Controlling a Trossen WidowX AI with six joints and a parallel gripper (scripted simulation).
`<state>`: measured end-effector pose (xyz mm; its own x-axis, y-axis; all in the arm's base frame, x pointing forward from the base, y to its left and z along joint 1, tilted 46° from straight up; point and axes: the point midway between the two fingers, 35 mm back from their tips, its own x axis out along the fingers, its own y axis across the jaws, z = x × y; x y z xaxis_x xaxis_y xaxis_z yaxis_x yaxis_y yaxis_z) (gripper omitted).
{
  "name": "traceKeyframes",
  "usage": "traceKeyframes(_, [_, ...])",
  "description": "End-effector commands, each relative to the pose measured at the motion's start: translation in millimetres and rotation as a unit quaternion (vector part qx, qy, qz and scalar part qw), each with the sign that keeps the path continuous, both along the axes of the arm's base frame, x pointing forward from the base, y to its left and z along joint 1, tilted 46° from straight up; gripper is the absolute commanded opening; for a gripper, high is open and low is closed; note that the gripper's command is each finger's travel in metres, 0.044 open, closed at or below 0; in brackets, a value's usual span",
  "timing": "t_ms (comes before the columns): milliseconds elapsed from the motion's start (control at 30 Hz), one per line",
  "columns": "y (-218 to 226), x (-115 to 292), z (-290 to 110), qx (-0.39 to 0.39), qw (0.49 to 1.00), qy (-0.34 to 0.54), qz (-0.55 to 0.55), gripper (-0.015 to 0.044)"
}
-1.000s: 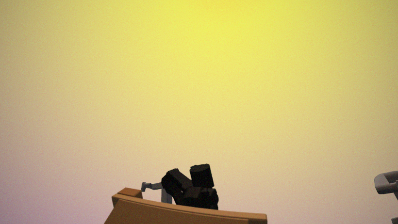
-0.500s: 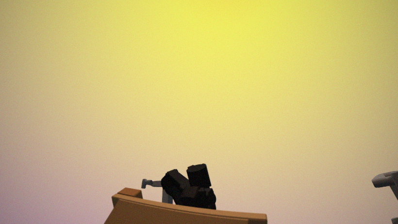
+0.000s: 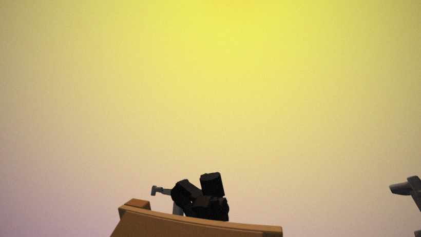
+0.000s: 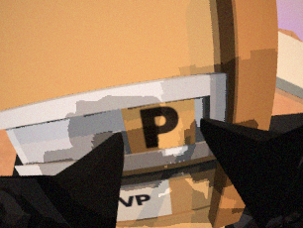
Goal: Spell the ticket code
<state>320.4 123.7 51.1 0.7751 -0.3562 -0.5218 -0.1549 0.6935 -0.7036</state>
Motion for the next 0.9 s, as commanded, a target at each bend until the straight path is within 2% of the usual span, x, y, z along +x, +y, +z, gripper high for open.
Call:
traceKeyframes(0, [2.9,-4.0,4.4,0.001,1.0,-0.002,0.0,0.0295])
traceKeyframes(867, [7.9,-17.5,9.8,0.001,1.0,-0.002,0.0,0.0295])
